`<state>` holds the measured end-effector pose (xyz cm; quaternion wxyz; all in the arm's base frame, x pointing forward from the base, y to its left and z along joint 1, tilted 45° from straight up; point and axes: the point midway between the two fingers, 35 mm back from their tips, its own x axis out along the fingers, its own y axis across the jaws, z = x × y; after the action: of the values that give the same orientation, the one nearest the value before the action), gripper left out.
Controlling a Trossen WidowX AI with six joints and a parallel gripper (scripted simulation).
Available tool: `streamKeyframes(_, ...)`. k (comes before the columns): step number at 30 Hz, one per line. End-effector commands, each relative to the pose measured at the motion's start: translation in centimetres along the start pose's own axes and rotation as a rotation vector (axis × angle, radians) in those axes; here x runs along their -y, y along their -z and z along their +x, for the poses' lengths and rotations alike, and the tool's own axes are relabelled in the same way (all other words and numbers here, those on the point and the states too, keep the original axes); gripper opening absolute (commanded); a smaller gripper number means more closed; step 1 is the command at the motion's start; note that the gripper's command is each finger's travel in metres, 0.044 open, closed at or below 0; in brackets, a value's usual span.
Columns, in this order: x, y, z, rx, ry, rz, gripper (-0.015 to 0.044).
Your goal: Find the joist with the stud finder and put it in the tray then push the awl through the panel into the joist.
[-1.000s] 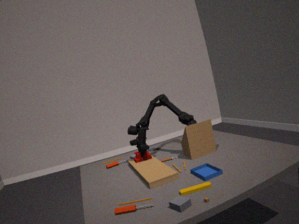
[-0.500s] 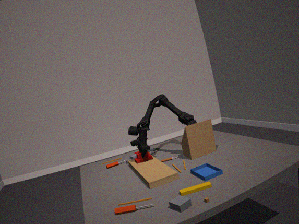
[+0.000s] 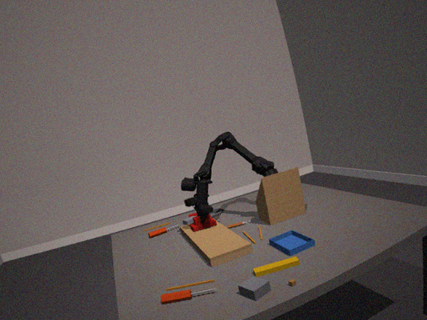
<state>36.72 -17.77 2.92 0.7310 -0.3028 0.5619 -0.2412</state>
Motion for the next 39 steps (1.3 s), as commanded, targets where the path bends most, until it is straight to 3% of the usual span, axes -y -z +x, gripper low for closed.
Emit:
streamKeyframes(1,-0.9,0.1,0.0,-0.001,-0.004,-0.002,0.0)
streamKeyframes(39,-6.7,0.1,0.0,-0.002,-0.006,-0.001,0.0)
